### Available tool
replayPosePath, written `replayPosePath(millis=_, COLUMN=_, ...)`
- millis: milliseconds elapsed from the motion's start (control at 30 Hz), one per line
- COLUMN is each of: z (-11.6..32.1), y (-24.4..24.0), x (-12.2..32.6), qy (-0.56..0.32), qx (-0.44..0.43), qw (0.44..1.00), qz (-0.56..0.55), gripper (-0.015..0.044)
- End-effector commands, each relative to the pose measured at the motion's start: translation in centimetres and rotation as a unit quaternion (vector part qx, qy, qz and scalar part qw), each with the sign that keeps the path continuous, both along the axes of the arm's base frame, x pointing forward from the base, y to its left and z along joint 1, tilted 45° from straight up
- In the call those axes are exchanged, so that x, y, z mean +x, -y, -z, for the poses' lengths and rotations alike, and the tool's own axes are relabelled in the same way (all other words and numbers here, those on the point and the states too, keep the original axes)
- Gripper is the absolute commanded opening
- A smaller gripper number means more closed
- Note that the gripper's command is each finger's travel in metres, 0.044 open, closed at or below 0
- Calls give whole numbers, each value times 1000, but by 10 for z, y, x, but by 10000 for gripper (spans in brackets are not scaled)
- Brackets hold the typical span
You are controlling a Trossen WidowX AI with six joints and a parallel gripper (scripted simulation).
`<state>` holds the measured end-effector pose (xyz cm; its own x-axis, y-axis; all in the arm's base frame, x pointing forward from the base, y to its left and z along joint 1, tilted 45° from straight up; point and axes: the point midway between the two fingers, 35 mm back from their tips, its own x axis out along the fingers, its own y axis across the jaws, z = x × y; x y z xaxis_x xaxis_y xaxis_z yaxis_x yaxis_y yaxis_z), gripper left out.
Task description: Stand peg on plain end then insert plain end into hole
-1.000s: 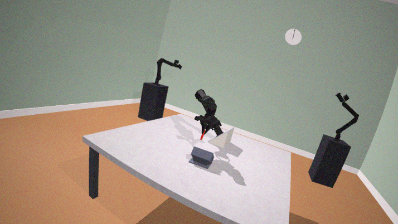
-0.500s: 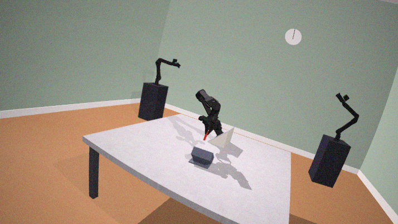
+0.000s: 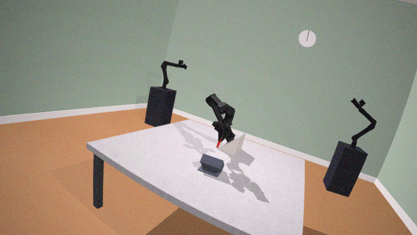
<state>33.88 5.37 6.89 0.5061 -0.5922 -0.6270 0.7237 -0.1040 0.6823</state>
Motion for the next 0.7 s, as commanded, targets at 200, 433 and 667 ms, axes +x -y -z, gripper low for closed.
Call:
replayPosePath(millis=200, z=8, y=2, x=8, qy=0, qx=-6, qw=1000, qz=-10, gripper=0)
replayPosePath(millis=433, z=15, y=5, x=15, qy=0, qx=-8, qw=1000, qz=-16, gripper=0)
replayPosePath(millis=667, z=22, y=8, x=22, qy=1, qx=-10, qw=1000, qz=-22, gripper=0)
